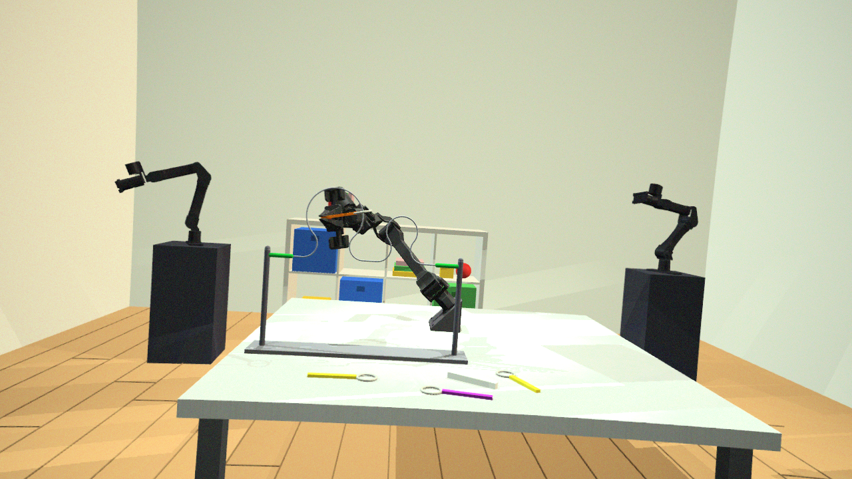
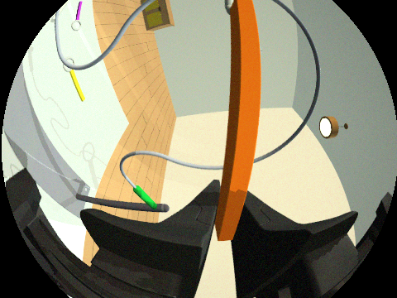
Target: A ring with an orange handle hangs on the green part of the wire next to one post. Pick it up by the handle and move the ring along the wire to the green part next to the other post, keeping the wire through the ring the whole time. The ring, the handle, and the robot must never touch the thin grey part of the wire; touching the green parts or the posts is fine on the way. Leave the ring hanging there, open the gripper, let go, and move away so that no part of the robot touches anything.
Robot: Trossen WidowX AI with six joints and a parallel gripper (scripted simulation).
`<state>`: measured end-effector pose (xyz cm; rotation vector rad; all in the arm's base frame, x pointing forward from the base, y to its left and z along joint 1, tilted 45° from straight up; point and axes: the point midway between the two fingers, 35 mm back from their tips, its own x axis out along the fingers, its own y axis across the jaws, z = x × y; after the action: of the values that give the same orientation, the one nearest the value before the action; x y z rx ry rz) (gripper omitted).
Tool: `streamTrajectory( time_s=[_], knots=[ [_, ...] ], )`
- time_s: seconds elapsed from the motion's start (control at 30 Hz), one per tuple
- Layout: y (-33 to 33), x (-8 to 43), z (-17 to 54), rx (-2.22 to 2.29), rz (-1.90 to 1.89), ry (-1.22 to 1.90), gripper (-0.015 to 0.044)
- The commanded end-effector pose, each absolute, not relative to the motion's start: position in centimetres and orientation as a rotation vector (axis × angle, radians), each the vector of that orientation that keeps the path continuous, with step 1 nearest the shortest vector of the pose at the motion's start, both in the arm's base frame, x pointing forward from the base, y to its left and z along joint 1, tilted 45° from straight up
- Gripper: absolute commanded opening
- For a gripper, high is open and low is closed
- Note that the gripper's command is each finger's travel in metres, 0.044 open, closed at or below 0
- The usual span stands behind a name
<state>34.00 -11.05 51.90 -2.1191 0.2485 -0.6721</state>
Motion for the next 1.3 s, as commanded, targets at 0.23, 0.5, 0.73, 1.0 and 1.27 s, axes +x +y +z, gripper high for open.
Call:
streamTrajectory(
  time_s=[0.23, 0.5, 0.73, 1.0, 1.27],
  knots=[
    [-10.7, 33.9, 52.4, -2.260, -0.700, 0.211, -0.0150],
    [-10.5, 33.9, 52.6, -2.358, -0.717, 0.185, -0.0150],
    [-10.3, 33.9, 52.8, -2.444, -0.731, 0.162, -0.0150],
    [-10.0, 33.9, 53.0, -2.542, -0.746, 0.133, -0.0150],
    [-9.7, 33.9, 53.2, -2.640, -0.761, 0.102, -0.0150]
  ],
)
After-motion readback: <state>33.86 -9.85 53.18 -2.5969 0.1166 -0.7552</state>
